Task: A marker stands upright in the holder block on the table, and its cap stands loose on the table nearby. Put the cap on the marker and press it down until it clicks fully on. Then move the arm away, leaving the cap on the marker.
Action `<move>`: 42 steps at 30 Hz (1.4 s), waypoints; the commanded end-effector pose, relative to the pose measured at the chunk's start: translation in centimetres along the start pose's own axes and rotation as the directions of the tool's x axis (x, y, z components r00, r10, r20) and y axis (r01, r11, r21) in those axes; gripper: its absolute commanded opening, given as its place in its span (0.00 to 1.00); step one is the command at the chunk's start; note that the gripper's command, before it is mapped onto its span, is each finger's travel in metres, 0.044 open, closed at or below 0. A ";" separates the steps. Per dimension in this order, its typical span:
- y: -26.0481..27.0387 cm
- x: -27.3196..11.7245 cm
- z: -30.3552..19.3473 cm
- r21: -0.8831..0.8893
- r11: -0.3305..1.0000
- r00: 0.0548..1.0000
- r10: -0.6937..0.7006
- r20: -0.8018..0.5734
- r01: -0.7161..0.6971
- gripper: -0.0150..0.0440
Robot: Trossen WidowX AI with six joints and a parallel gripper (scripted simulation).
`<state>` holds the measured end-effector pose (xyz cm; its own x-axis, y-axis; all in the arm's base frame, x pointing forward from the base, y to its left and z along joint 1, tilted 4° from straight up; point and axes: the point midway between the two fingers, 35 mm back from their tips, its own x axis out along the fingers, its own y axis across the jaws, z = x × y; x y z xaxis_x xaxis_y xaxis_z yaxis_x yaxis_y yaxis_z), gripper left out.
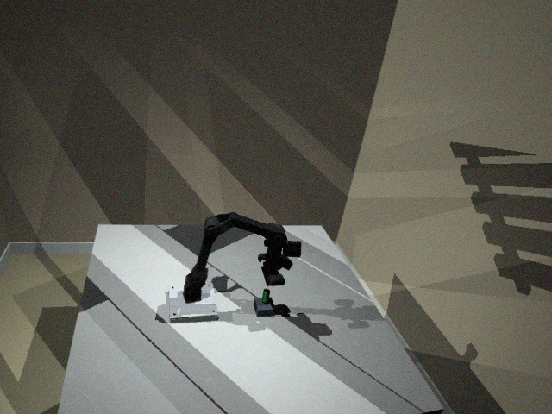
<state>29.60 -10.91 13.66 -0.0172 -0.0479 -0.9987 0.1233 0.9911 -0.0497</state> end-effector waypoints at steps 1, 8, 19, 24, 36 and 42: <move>0.0 0.1 -0.1 0.046 0.999 1.000 -0.003 0.001 0.003 0.25; 0.0 0.2 -0.1 0.046 0.999 1.000 -0.003 0.001 0.003 0.25; 0.0 1.6 -0.1 0.046 0.999 1.000 -0.003 0.001 0.003 0.25; 0.0 2.3 -0.1 0.046 0.999 1.000 -0.003 0.001 0.003 0.25; 0.0 4.1 -0.1 0.046 0.999 1.000 -0.003 0.001 0.003 0.25; -0.1 3.6 0.3 0.048 0.999 1.000 -0.004 0.018 0.003 0.25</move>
<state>29.79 -11.19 10.00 -0.0031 -0.0527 -0.9986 0.1711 0.9839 -0.0524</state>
